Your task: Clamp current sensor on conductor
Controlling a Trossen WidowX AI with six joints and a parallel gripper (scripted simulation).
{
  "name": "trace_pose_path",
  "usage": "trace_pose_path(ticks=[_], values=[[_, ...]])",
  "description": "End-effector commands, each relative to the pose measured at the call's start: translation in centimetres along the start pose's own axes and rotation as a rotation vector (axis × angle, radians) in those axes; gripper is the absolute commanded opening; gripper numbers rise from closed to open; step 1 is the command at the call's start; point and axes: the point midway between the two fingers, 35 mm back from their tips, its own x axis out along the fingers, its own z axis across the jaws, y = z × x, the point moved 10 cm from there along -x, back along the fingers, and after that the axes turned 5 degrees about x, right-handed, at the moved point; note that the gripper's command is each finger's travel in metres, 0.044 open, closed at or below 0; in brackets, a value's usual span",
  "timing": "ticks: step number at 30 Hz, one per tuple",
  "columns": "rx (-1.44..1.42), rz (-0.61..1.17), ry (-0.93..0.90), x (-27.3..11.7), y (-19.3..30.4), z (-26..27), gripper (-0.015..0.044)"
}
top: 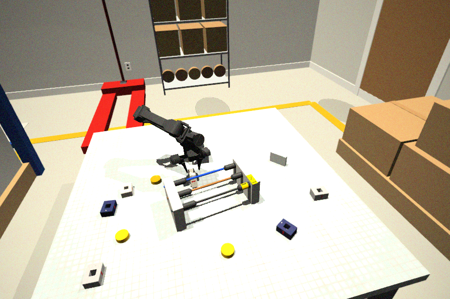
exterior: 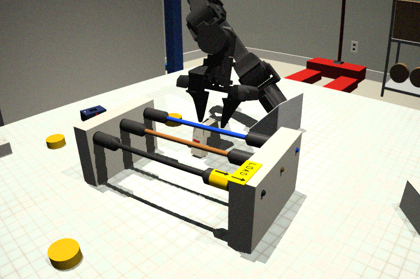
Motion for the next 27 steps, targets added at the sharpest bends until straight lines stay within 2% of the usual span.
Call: trace_pose_path(ticks=[1,4,7,9,17,24,27], values=[[0.001,-0.003,-0.013,-2.5,-0.2,0.1,0.0287],[-0.003,0.001,-0.006,-5.2,0.1,0.1,0.0287],[-0.003,0.001,-0.005,-5.4,0.1,0.1,0.0287],[-0.063,0.011,-0.004,-5.4,-0.1,0.0,0.032],[-0.788,0.127,-0.041,-5.3,-2.8,-0.1,0.032],[-1.432,0.207,-0.156,-4.7,-5.2,-0.4,0.032],[-1.562,0.218,-0.189,-4.5,-5.7,-0.4,0.032]])
